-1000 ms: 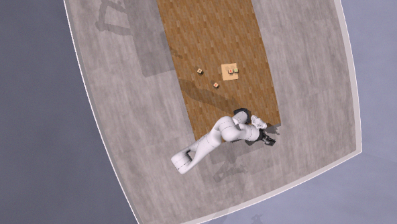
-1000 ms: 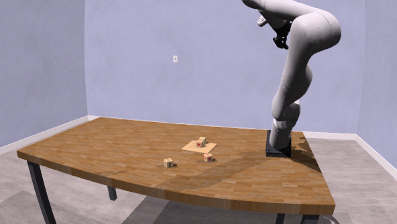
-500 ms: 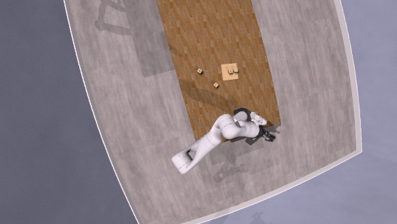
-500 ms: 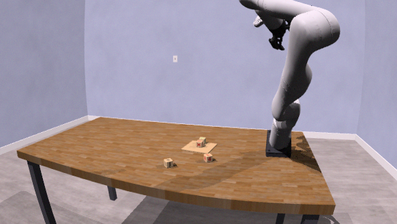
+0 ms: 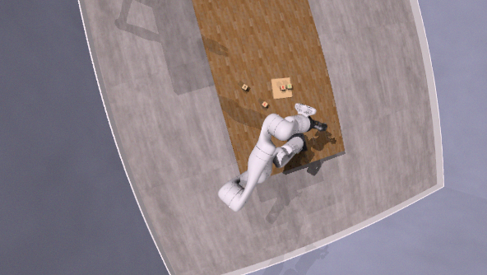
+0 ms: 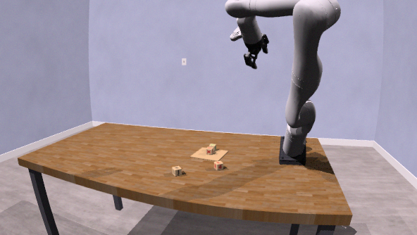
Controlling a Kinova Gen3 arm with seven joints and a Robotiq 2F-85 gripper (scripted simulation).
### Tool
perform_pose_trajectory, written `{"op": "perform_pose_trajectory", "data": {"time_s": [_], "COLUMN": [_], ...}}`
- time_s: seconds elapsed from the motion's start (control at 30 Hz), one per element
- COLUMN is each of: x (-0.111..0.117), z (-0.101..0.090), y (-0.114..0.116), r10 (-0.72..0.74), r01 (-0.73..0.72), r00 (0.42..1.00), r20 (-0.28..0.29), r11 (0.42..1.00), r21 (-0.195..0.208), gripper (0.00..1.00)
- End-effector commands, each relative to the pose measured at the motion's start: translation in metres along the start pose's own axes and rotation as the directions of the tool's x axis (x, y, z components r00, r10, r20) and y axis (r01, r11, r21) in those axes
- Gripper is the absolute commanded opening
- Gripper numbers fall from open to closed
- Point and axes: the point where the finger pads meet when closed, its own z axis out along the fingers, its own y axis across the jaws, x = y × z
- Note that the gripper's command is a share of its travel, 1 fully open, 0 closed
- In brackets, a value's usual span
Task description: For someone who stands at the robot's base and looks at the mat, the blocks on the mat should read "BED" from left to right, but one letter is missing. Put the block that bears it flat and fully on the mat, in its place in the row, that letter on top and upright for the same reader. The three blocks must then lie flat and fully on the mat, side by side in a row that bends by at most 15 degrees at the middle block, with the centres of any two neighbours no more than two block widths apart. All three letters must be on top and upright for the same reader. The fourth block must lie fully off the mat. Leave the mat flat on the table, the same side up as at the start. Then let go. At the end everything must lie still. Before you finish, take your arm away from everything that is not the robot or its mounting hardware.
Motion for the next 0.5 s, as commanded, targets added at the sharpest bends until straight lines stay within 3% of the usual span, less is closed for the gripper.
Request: {"op": "perform_pose_trajectory", "data": {"time_s": [0.0, 0.2, 0.27, 0.47], "x": [0.028, 0.065, 0.065, 0.065], "z": [0.016, 0.024, 0.024, 0.014], "y": [-0.051, -0.182, -0.182, -0.315], "r10": [-0.069, -0.116, -0.116, -0.142], "r01": [0.068, 0.112, 0.112, 0.093], "r00": [0.998, 0.993, 0.993, 0.989], "r20": [0.006, -0.01, -0.01, 0.045], "r11": [0.993, 0.937, 0.937, 0.829], "r21": [0.097, 0.331, 0.331, 0.551], "gripper": [1.0, 1.0, 1.0, 1.0]}}
